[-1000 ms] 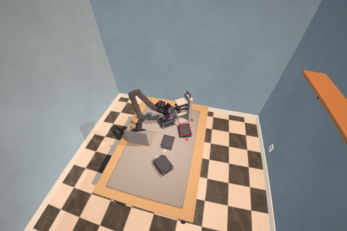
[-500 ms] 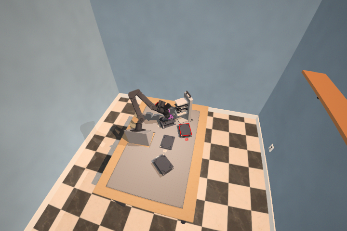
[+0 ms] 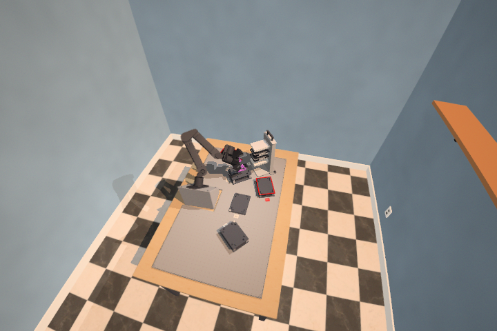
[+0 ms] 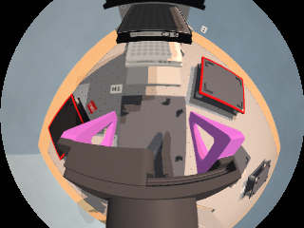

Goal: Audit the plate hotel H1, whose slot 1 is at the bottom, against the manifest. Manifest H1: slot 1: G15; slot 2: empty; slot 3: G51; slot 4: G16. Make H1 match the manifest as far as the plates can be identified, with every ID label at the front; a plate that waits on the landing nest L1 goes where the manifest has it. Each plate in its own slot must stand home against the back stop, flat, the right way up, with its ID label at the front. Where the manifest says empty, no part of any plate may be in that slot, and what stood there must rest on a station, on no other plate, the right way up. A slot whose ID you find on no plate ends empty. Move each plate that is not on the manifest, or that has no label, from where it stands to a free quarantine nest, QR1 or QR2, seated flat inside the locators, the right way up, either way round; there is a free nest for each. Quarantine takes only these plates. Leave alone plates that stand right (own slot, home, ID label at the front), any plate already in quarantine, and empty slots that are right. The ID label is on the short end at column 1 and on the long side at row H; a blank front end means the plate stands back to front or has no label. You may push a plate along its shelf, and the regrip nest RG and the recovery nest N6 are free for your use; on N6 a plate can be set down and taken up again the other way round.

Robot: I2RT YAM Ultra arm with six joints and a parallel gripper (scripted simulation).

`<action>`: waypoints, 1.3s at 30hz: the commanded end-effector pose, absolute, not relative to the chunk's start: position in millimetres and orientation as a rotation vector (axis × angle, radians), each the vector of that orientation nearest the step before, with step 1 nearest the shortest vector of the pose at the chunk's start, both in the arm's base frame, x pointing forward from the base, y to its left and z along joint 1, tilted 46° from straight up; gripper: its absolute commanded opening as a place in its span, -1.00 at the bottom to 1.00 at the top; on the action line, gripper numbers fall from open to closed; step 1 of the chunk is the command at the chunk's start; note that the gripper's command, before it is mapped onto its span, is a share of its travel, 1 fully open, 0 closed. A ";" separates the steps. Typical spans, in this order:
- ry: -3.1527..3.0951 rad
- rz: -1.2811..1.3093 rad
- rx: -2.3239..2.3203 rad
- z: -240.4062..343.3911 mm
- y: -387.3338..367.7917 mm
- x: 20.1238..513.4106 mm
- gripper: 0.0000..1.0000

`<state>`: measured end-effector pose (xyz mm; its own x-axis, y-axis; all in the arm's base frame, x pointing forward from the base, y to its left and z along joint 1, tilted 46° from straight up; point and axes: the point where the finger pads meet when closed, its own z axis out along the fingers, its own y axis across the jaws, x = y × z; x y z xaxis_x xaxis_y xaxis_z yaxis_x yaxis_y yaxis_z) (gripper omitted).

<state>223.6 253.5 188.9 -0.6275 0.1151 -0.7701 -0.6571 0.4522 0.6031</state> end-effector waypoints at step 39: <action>1.891 1.234 -0.453 209.1 197.3 195.9 1.00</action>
